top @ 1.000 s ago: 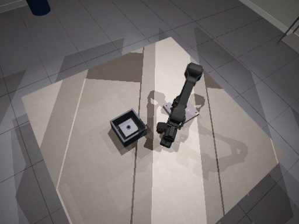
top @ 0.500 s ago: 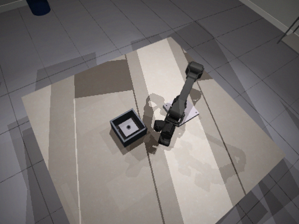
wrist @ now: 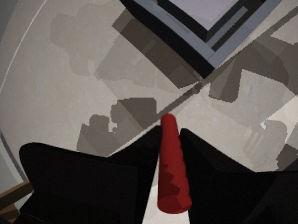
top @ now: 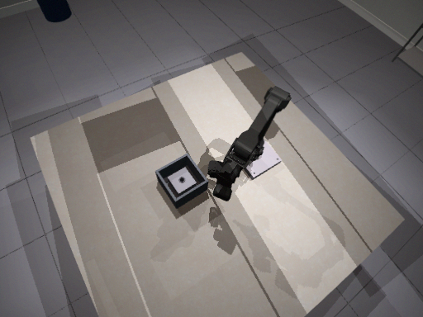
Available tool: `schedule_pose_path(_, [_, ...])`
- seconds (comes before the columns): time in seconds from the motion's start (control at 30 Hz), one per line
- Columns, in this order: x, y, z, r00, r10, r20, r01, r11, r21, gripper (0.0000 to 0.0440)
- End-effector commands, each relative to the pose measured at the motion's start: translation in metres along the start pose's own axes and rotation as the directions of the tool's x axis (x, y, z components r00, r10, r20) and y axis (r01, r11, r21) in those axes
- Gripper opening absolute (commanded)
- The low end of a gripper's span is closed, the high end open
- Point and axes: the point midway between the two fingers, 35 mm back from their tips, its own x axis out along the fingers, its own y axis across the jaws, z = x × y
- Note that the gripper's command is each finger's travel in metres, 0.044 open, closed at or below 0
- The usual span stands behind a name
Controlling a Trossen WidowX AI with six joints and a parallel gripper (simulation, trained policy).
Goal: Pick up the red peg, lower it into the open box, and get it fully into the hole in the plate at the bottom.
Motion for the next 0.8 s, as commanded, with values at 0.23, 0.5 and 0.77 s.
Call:
schedule_pose_path(0.23, [-0.004,0.002,0.048,0.998,-0.01,0.065,0.006,0.998,0.058,0.0])
schedule_pose_path(0.5, [-0.001,-0.002,0.082,0.995,-0.024,0.101,0.013,0.994,0.108,0.0])
schedule_pose_path(0.77, [0.008,-0.007,0.112,0.992,-0.039,0.122,0.02,0.988,0.155,0.0001])
